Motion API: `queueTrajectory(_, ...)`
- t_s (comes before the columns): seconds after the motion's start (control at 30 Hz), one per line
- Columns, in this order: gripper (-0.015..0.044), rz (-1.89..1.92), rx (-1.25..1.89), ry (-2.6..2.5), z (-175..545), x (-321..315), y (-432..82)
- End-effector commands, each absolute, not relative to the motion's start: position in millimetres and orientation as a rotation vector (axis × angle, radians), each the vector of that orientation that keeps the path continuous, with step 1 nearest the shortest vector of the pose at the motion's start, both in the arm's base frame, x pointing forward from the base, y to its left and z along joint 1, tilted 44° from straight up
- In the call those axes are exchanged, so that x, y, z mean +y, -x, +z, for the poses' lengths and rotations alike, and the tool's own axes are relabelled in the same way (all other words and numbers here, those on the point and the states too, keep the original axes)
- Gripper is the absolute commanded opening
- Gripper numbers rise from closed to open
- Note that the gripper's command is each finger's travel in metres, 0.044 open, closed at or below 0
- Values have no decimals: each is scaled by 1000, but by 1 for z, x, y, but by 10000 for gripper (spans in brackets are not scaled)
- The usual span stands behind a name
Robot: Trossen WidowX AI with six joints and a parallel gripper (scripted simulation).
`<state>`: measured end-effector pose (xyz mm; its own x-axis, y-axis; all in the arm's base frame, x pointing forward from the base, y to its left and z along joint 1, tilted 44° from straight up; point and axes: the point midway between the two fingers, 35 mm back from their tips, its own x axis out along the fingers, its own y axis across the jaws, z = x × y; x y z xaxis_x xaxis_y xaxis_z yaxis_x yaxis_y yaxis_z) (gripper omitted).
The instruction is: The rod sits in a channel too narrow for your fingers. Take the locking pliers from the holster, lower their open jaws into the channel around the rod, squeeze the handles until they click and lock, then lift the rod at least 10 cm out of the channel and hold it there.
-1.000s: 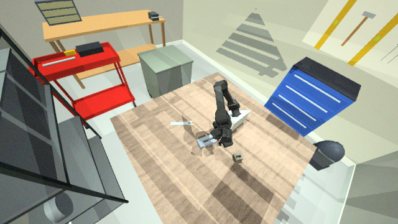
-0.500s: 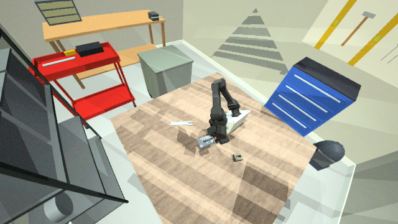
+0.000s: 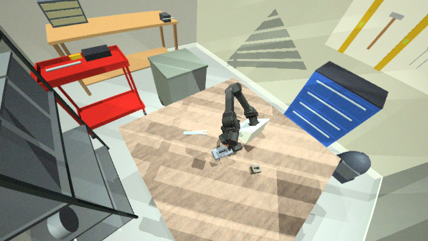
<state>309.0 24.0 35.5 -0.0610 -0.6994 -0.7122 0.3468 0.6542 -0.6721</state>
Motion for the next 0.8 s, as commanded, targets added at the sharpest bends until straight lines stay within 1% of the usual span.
queueTrajectory(0.0, 316, -870, 1383, 337, 43, 19, -309)
queueTrajectory(0.77, 316, -872, 1383, 347, 46, 14, -310)
